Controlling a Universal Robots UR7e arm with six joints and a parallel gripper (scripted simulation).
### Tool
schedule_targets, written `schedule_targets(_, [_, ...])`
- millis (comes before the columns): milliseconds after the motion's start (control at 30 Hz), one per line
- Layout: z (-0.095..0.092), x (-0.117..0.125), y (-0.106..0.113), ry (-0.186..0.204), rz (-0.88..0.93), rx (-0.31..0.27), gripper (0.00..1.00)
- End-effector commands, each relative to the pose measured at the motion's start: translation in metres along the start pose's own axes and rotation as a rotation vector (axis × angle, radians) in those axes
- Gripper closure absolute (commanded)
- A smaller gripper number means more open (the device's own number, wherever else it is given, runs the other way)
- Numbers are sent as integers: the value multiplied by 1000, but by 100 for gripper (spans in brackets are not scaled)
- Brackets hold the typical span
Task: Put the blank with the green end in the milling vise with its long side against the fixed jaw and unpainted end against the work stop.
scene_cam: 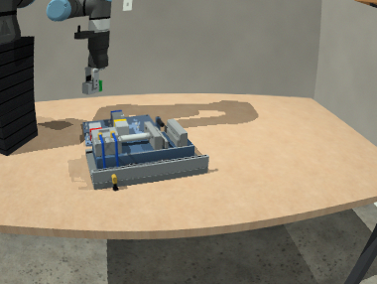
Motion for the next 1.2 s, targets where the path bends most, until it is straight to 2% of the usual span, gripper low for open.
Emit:
schedule_targets(0, [0, 0, 0, -1, 90, -1, 100])
schedule_targets(100, [0, 0, 0, -1, 228, -1, 100])
schedule_targets(500, [0, 0, 0, -1, 228, -1, 100])
schedule_targets(667, [0, 0, 0, 0, 450, -2, 100])
schedule_targets(1067, [0, 0, 0, 0, 450, -2, 100])
schedule_targets(1167, [0, 0, 0, 0, 580, -2, 100])
Point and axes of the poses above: the point where the finger pads meet when closed, its own z axis out along the fingers, its own x axis across the jaws, y = z × x, the point moved 7 cm from there along -z, back along the fingers, and after that the axes turned 8 degrees about z, right-handed, at the moved point
